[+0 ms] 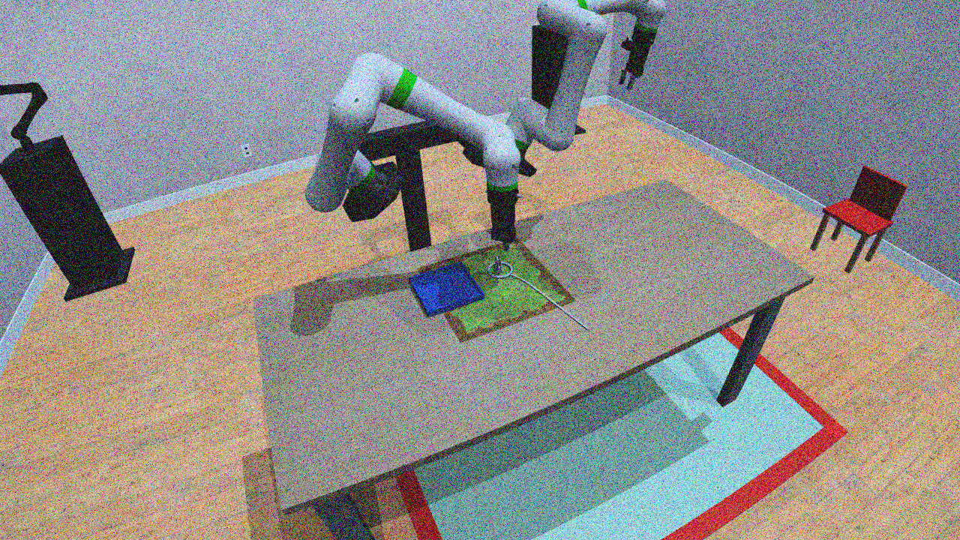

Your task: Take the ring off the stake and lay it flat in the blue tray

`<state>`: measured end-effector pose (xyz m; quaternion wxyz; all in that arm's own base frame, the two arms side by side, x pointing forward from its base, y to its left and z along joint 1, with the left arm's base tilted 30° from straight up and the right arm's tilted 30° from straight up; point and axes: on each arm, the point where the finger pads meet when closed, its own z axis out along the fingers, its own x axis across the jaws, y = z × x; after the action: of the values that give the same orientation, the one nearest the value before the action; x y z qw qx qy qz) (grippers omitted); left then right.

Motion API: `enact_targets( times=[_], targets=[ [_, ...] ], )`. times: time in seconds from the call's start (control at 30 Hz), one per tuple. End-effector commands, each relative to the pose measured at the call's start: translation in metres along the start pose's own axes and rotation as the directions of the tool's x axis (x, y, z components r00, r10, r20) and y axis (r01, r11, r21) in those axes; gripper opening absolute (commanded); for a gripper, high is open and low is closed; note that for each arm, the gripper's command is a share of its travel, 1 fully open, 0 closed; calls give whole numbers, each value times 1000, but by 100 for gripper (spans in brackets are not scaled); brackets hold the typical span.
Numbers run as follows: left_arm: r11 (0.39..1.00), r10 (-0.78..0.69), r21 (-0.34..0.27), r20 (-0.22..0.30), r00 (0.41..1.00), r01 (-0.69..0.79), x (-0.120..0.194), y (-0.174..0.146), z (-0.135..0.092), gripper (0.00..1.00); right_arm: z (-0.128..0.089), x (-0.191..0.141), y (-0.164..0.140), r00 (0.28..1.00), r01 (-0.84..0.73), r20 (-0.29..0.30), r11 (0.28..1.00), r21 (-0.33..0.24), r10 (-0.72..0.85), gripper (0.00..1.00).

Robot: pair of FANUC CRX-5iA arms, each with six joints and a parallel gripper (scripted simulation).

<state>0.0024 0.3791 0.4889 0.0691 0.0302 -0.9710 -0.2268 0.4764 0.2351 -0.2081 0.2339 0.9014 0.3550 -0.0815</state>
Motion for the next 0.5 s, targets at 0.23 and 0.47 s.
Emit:
enact_targets(
  times=[0.23,0.47],
  targets=[
    [1000,0,-2,0,1000,0,0,0,-1,100,-1,35,-11,832,-555,-7,832,5,555,0],
    [1000,0,-2,0,1000,0,0,0,-1,100,-1,38,-12,688,-726,-5,688,8,726,0]
  ],
)
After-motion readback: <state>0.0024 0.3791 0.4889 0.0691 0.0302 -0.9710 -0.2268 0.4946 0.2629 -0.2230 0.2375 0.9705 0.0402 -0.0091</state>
